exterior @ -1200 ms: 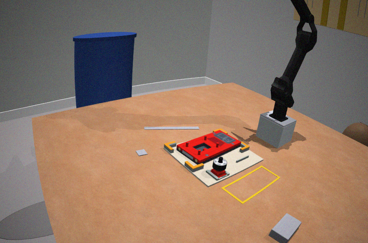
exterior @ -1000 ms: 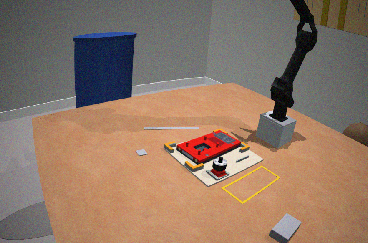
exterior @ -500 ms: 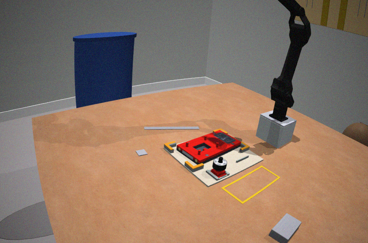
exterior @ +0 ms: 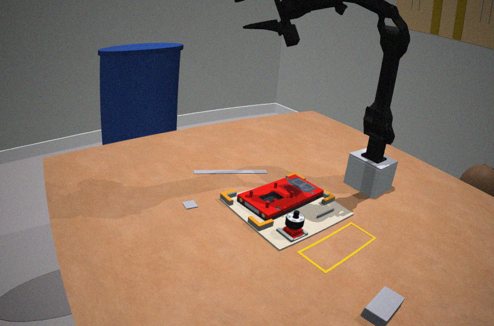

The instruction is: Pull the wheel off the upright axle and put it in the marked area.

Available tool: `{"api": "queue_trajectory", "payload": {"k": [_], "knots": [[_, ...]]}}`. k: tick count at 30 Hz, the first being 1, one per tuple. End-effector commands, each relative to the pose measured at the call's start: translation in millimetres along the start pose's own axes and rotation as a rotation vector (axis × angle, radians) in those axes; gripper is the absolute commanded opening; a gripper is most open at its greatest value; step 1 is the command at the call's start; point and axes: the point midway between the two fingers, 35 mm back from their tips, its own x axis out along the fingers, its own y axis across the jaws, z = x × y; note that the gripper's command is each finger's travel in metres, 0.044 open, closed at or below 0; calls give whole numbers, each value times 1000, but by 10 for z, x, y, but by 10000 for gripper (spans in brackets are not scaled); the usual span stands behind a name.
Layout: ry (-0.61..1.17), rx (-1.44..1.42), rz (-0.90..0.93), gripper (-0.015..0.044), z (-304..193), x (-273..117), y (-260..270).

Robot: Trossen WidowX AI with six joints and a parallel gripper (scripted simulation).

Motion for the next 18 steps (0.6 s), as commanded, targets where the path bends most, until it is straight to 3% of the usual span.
{"api": "queue_trajectory", "payload": {"k": [1, 10, 18], "knots": [[35, -113, -125, 300, -150, 155, -402], [134, -370, -457, 300, -397, 342, -1475], [227, -573, -780, 300, -447, 269, -2448]]}}
